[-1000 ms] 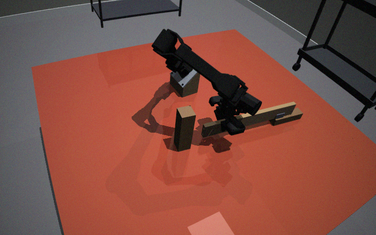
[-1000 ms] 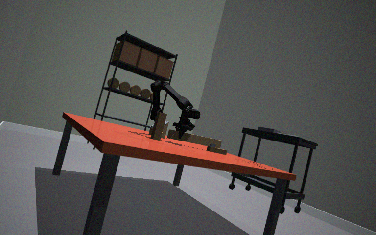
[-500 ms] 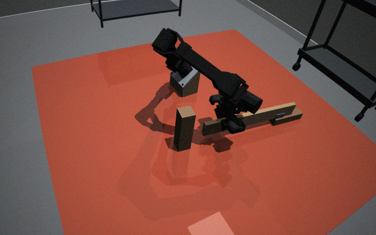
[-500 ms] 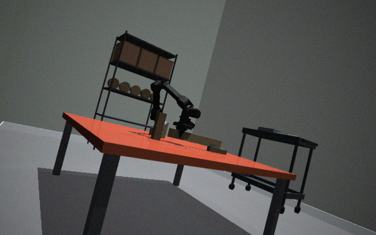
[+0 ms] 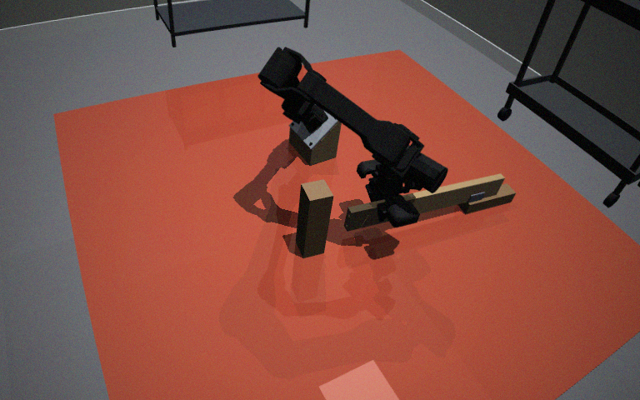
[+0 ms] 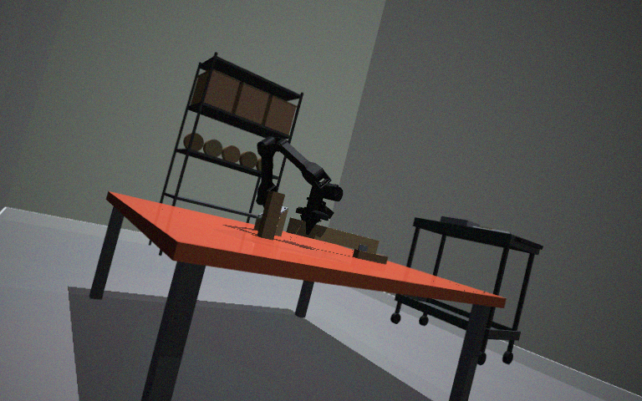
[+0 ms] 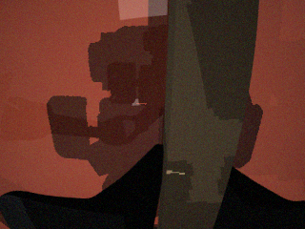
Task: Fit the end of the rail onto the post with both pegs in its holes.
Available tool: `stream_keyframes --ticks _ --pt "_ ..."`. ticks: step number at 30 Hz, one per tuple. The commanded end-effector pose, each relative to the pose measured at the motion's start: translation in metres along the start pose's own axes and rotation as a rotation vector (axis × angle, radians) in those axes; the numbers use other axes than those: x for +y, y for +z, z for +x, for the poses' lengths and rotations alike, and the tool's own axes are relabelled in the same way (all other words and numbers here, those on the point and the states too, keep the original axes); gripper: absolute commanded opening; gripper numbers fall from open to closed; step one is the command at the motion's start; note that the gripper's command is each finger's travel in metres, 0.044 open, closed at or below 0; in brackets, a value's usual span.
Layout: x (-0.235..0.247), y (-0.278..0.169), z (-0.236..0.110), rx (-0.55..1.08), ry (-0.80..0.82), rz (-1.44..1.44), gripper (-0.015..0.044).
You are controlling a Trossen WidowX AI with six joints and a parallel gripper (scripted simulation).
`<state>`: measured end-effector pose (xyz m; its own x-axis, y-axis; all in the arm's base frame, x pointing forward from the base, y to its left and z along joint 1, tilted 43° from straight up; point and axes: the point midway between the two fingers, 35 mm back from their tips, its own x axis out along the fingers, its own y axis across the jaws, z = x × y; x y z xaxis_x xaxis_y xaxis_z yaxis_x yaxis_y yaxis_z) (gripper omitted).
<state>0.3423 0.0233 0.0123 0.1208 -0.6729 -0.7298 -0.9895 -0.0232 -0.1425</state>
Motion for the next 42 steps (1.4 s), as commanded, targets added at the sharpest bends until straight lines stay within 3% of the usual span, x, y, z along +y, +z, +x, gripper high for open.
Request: stream_keyframes --ticks 1,42 --pt "0.0001 0.0031 0.0002 -0.011 -0.004 -0.001 0.0000" --pt "0.0019 0.0029 0.0009 -0.011 -0.004 -0.001 0.0000"
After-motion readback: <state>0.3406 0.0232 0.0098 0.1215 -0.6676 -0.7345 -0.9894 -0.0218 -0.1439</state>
